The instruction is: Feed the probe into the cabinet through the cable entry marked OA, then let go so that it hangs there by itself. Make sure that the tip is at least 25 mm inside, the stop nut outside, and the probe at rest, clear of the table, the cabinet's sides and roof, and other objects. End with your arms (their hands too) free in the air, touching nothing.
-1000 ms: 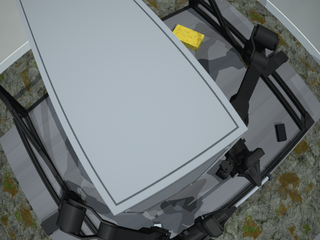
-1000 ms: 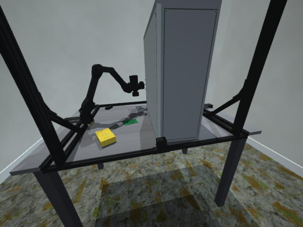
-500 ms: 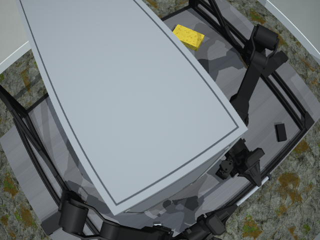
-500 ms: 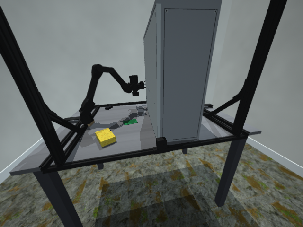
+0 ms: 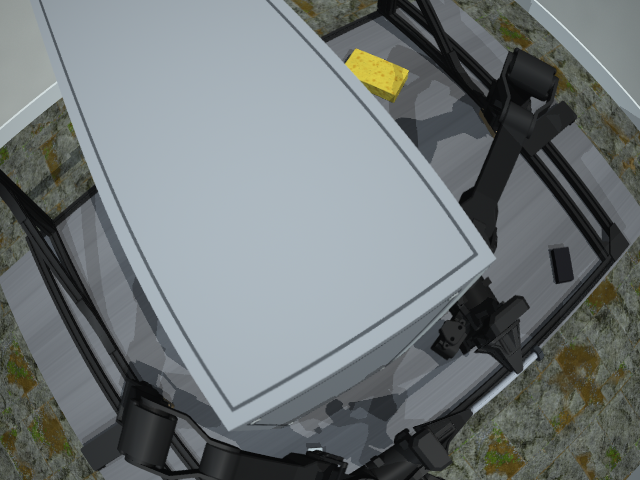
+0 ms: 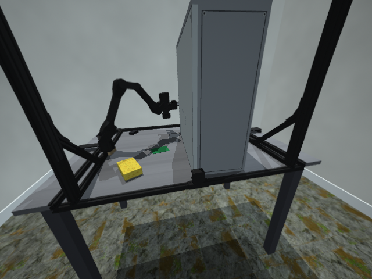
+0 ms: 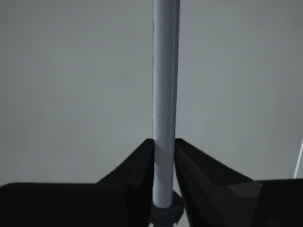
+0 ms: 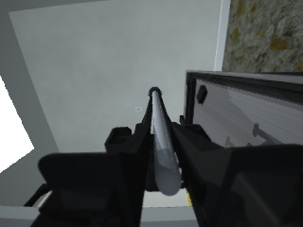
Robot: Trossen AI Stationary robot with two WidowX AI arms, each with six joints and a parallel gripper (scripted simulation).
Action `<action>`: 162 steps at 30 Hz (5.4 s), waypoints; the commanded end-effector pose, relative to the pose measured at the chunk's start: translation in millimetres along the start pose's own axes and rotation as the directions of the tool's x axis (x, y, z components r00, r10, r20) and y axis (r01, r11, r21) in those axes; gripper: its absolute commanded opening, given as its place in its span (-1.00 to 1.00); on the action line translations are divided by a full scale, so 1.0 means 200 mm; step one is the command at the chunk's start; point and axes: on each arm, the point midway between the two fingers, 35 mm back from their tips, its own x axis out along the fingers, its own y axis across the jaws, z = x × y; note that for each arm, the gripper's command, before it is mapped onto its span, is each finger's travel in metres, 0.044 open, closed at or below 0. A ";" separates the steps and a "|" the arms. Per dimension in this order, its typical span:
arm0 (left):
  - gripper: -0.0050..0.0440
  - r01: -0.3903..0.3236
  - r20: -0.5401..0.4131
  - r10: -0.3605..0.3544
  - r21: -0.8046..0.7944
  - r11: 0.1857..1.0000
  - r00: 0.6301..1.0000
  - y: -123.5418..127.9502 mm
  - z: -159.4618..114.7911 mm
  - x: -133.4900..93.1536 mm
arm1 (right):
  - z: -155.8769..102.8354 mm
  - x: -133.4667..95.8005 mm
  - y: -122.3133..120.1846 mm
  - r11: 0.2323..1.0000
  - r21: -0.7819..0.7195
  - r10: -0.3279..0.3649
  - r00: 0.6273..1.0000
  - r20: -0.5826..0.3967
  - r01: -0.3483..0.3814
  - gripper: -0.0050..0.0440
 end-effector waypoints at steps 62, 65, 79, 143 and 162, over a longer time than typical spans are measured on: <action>1.00 0.002 -0.003 -0.002 -0.002 1.000 1.000 -0.01 0.01 -0.26 | 0.00 0.00 0.00 1.000 -0.003 0.000 1.000 0.003 0.000 -0.80; 1.00 -0.001 -0.006 0.001 -0.020 1.000 1.000 0.00 0.00 -0.26 | 0.00 0.00 0.00 1.000 -0.003 0.000 1.000 0.003 0.000 -0.80; 1.00 0.002 -0.034 -0.006 -0.127 0.992 0.999 0.00 -0.06 -0.18 | 0.00 0.00 0.00 1.000 -0.003 0.000 1.000 0.003 0.000 -0.80; 1.00 0.114 0.999 -0.012 0.009 0.993 0.031 0.11 0.02 -0.16 | 0.00 0.00 0.00 1.000 -0.003 0.000 1.000 0.003 0.000 -0.80; 1.00 0.042 1.000 0.002 -0.002 0.999 -0.020 0.05 -0.47 0.04 | 0.00 0.00 0.00 1.000 -0.003 0.000 1.000 0.003 0.000 -0.80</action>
